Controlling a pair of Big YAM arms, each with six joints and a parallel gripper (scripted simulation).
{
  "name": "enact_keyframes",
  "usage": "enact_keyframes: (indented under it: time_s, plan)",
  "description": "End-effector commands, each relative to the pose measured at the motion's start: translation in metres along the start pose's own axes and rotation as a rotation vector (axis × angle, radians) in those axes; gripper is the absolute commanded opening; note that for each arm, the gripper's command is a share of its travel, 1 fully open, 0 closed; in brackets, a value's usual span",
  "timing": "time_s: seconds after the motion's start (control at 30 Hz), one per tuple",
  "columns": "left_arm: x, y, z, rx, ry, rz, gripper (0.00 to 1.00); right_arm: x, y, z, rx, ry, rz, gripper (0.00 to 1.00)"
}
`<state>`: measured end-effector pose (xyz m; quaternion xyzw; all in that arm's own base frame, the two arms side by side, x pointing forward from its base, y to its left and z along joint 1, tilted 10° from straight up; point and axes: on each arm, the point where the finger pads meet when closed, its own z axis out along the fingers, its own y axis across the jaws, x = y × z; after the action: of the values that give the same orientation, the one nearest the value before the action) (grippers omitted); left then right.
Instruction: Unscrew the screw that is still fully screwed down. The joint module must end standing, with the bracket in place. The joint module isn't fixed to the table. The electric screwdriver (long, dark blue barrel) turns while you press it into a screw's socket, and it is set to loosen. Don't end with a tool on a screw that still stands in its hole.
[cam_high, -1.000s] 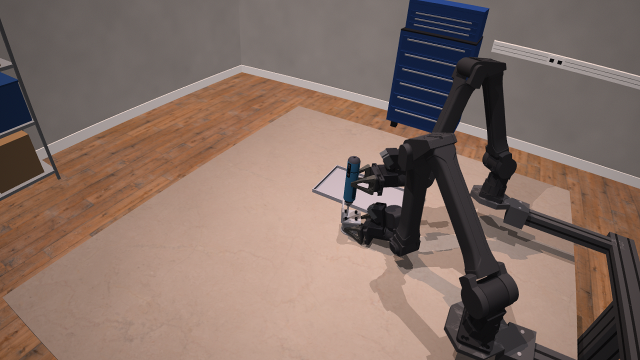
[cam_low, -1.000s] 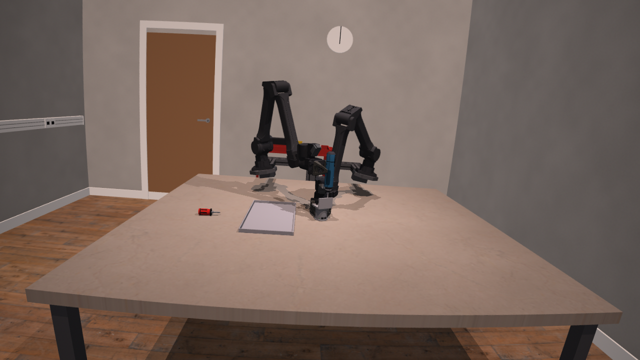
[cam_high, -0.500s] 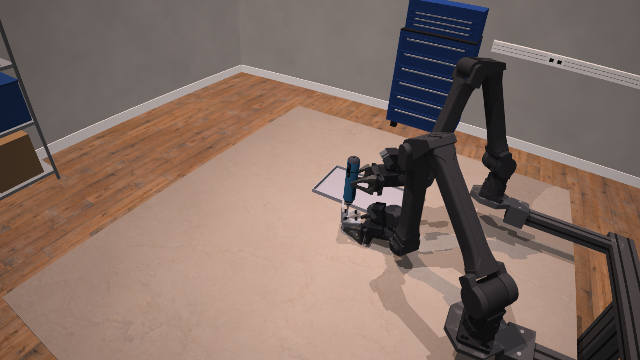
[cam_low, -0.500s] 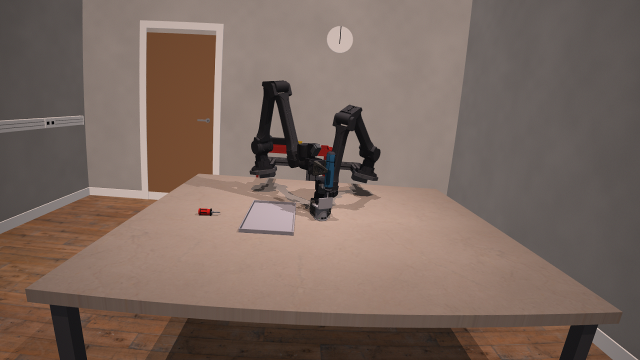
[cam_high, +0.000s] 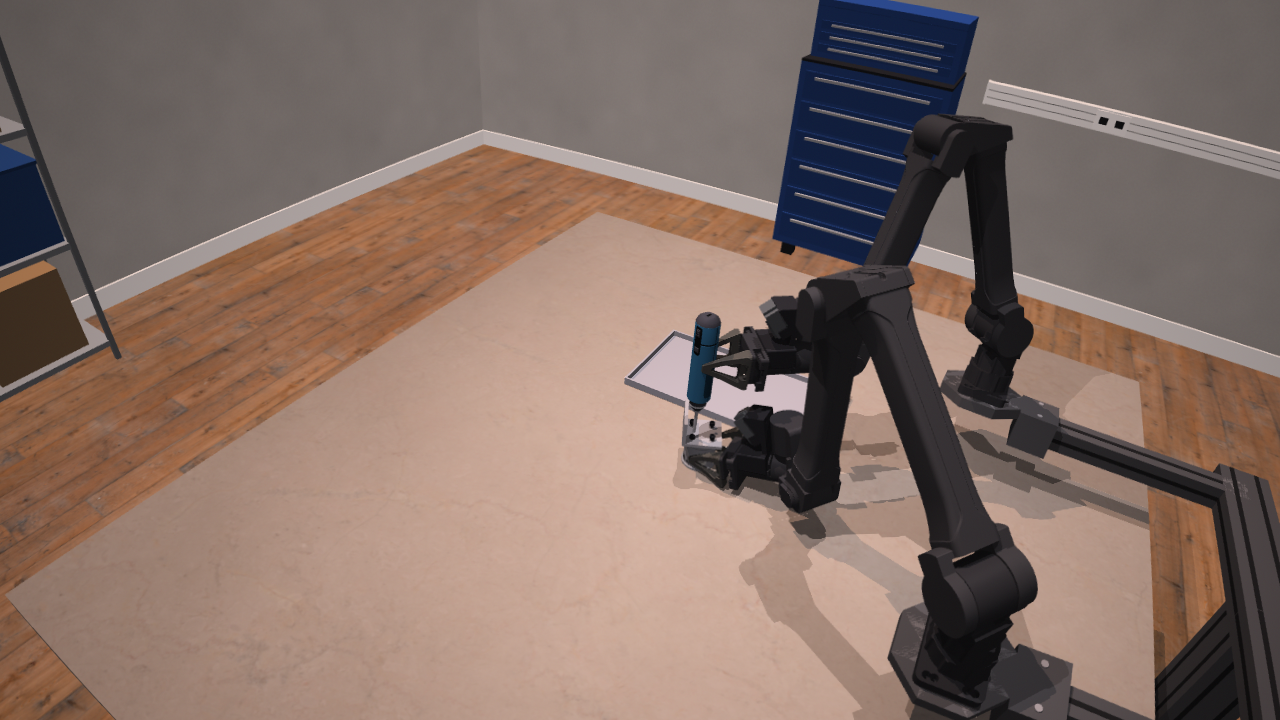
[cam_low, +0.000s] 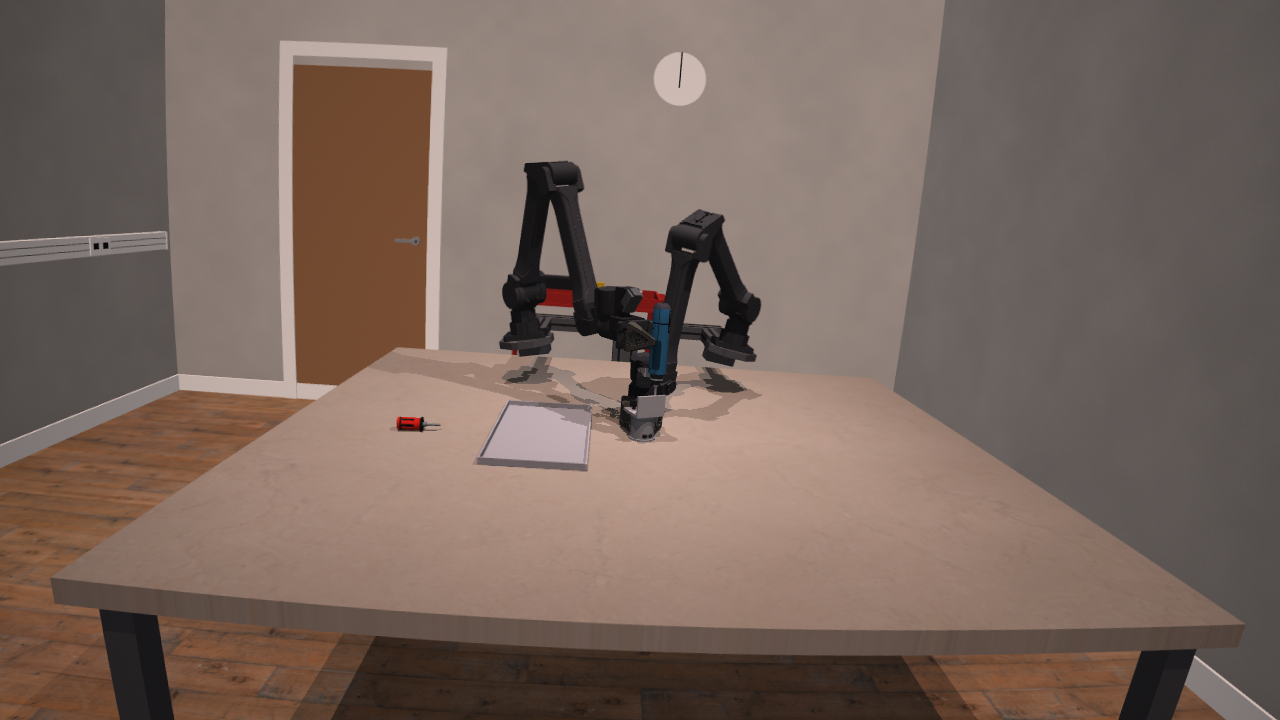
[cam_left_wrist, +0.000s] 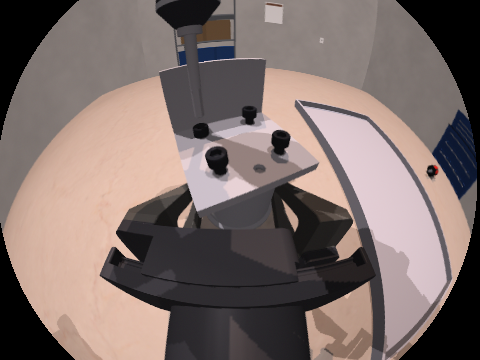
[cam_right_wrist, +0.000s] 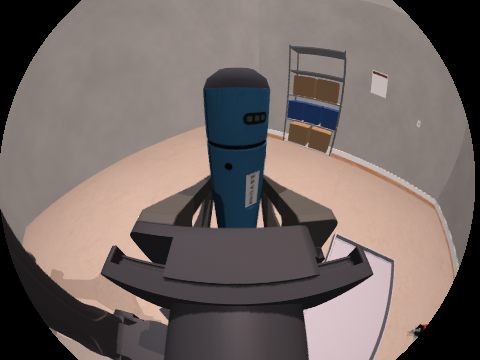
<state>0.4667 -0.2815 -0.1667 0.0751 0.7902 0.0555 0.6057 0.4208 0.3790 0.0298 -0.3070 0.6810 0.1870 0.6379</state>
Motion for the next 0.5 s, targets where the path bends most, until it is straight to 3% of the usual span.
enact_keyframes:
  time_s: [0.0,0.47]
  plan:
    - [-0.0064,-0.0032,0.0025,0.001,-0.014,-0.009,0.59,-0.0402,-0.0070,0.0186,0.015,-0.111,-0.010,0.42]
    - [-0.0064,-0.0032,0.0025,0.001,-0.014,-0.009,0.59,-0.0400,-0.0069,0.0192,0.015,-0.111,-0.010,0.42]
